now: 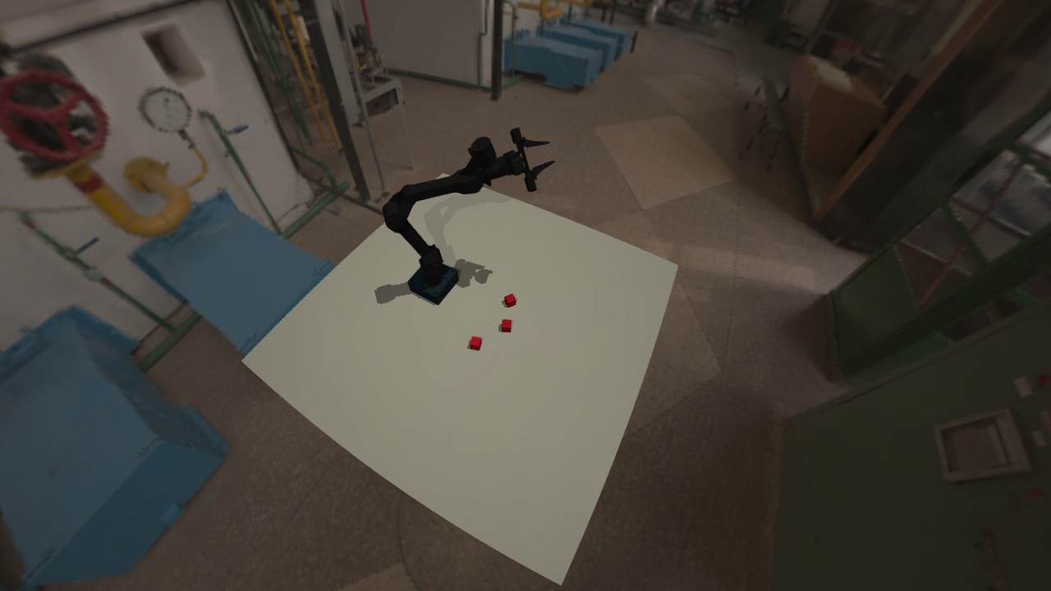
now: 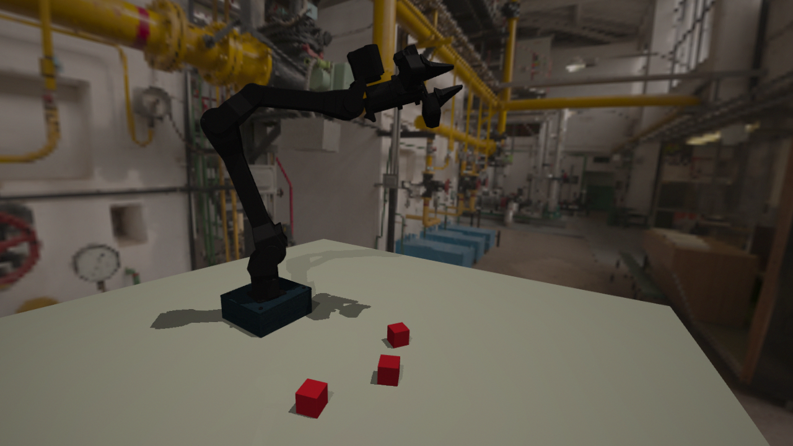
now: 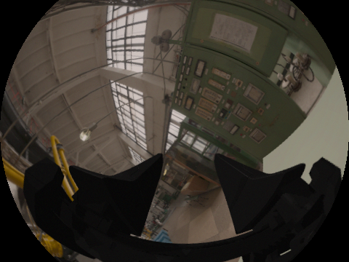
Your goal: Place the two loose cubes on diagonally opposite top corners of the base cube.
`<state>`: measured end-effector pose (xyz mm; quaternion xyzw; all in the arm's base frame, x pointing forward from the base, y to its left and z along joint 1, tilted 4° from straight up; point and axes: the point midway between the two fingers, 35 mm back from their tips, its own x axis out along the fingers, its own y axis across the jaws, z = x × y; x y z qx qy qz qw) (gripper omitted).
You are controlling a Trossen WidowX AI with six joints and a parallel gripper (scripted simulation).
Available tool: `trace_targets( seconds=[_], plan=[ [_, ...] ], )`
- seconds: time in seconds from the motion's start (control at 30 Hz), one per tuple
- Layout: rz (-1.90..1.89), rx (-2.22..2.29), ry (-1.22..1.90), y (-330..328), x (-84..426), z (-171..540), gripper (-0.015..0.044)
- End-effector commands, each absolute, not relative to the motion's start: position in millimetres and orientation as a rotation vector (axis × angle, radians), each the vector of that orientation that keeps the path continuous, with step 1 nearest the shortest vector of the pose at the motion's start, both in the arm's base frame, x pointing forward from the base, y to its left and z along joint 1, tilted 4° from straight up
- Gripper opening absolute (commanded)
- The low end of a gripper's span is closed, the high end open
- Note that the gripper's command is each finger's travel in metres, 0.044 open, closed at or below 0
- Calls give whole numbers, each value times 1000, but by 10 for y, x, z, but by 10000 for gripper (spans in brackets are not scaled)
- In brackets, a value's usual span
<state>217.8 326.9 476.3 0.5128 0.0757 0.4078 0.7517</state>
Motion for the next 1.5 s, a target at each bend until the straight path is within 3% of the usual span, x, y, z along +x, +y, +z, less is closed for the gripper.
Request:
trace_targets(
  seconds=[0.0,0.33,0.6,1.13,1.47],
  plan=[
    [738,1020,285,3292,2617,4300,265],
    [341,842,570,2835,3434,3163,265],
    [-2,755,813,2138,3756,2313,265],
    [-699,713,1320,609,3387,1201,265],
    [-758,716,1365,498,3311,1139,265]
  ],
)
